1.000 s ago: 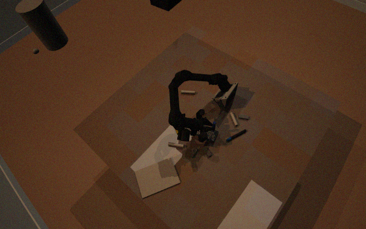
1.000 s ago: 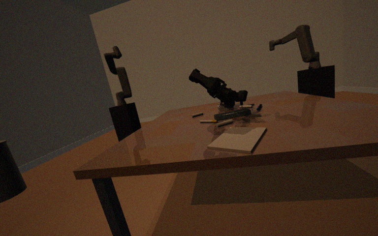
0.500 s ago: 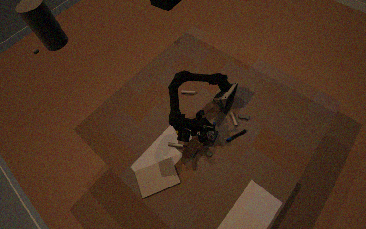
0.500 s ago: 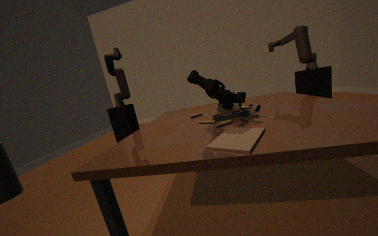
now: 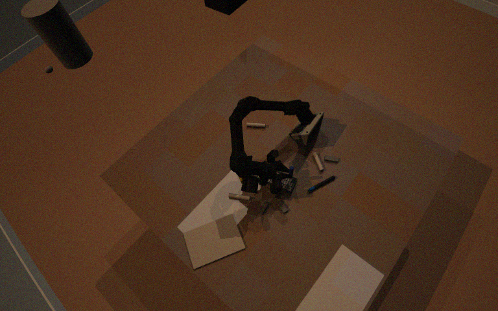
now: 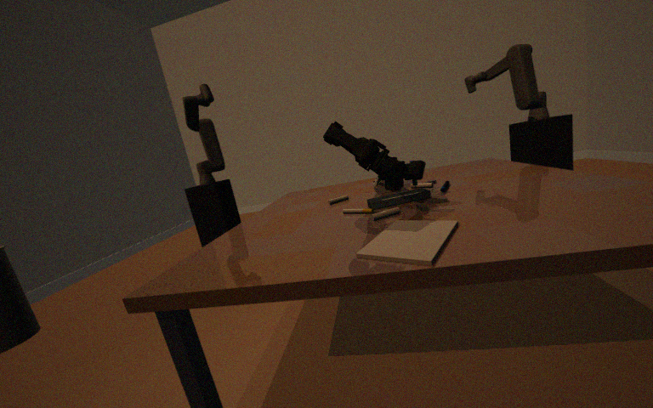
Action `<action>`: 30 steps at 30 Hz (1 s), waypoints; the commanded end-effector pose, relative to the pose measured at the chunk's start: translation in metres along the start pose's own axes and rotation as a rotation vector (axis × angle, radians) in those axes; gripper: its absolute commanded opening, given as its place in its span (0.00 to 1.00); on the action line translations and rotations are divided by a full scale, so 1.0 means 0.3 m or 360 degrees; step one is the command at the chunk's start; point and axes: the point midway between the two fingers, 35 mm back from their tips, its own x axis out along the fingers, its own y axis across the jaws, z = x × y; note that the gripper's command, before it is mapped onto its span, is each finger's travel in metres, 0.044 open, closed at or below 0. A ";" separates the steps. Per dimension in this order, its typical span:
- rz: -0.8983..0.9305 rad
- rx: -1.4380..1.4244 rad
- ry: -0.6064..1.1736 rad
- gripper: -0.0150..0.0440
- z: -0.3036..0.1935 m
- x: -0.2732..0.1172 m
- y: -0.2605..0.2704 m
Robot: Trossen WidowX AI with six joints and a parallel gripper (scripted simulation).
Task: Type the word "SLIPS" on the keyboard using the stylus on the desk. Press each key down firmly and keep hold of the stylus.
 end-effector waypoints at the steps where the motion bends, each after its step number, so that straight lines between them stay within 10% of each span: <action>1: -0.0006 -0.0004 -0.0004 0.39 0.008 0.006 -0.002; 30: -0.0005 -0.0005 -0.0002 0.39 -0.094 -0.052 -0.002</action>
